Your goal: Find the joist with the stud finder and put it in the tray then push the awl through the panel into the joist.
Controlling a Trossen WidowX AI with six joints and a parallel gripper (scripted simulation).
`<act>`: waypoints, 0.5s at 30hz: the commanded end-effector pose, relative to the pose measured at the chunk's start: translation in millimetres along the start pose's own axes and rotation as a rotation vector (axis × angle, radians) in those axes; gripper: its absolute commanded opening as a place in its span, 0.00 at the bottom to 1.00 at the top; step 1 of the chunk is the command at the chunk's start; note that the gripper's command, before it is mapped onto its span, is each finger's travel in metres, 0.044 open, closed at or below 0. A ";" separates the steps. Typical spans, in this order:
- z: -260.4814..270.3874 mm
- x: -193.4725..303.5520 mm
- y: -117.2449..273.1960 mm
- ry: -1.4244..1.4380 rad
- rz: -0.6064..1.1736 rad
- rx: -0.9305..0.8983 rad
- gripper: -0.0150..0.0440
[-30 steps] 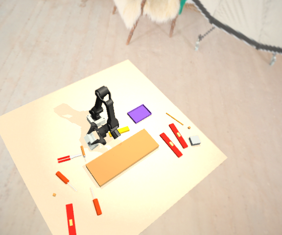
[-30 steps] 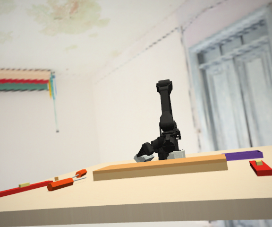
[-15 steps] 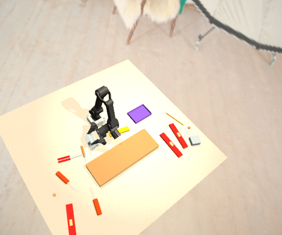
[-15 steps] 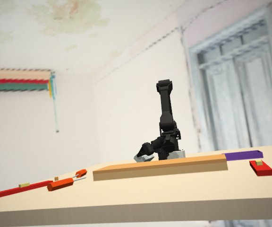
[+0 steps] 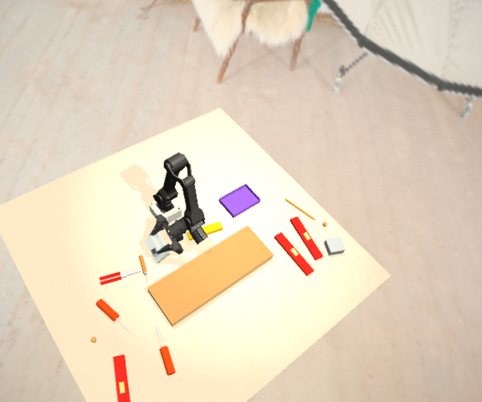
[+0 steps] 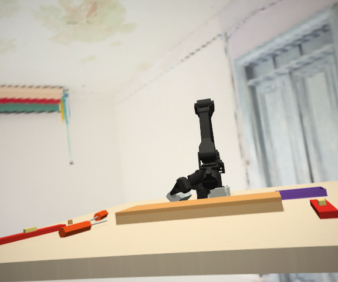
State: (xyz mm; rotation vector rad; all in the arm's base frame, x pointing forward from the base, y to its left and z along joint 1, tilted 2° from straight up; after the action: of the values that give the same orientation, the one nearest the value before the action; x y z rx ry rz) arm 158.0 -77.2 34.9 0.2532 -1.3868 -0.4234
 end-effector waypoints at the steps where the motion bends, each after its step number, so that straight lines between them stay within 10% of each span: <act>1: -0.7 -2.5 0.7 0.000 -0.021 -0.002 0.90; 15: -2.3 -3.6 2.6 0.000 -0.021 -0.002 0.90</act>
State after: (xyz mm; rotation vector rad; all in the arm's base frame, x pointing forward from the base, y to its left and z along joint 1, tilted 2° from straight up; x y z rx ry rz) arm 159.2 -75.7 34.6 0.2503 -1.3869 -0.4227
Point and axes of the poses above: the point midway between the two fingers, 35 mm back from their tips, its own y axis back along the fingers, its own z axis across the jaws, x = y × z, the point moved 5 cm from there along y, back along the fingers, and after that the axes turned 9 degrees about y, right-handed, at the moved point
